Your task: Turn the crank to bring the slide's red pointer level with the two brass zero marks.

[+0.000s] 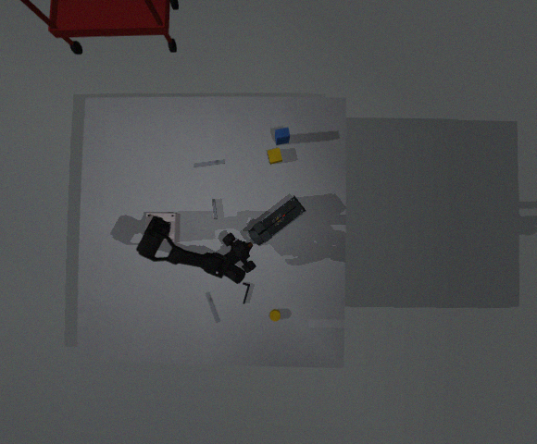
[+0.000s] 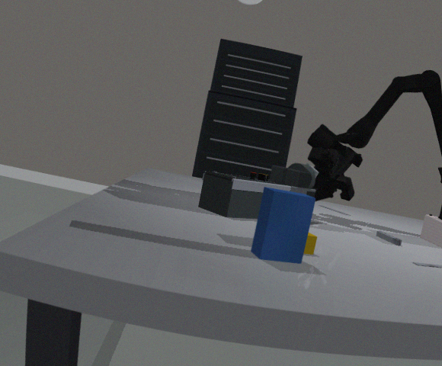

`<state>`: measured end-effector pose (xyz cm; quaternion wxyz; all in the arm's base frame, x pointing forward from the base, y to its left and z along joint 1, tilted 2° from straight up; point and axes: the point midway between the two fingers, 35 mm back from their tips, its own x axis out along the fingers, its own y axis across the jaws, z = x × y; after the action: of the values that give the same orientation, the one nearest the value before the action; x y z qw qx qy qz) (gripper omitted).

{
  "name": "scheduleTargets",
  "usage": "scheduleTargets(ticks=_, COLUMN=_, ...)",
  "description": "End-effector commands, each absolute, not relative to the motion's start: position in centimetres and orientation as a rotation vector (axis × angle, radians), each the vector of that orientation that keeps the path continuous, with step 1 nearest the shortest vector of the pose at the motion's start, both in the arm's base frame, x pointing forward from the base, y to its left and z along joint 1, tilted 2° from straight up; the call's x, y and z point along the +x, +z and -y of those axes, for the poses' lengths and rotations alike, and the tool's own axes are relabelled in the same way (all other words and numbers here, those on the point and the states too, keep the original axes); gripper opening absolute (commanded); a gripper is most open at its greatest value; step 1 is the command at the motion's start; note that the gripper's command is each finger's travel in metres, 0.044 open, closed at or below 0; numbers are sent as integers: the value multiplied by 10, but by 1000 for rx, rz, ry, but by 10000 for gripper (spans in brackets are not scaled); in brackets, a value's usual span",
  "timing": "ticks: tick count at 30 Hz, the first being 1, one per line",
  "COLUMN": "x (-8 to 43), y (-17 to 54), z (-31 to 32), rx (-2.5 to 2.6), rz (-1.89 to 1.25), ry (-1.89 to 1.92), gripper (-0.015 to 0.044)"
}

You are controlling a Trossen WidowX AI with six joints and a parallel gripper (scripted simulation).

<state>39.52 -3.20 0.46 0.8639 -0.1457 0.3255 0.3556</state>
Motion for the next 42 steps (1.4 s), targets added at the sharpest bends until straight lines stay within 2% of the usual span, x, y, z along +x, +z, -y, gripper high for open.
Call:
scheduleTargets(ticks=1, x=389, y=1, z=26, rx=-293, rz=-698, ry=760, gripper=0)
scheduleTargets(ticks=42, x=382, y=2, z=18, rx=-292, rz=-699, ry=760, gripper=0)
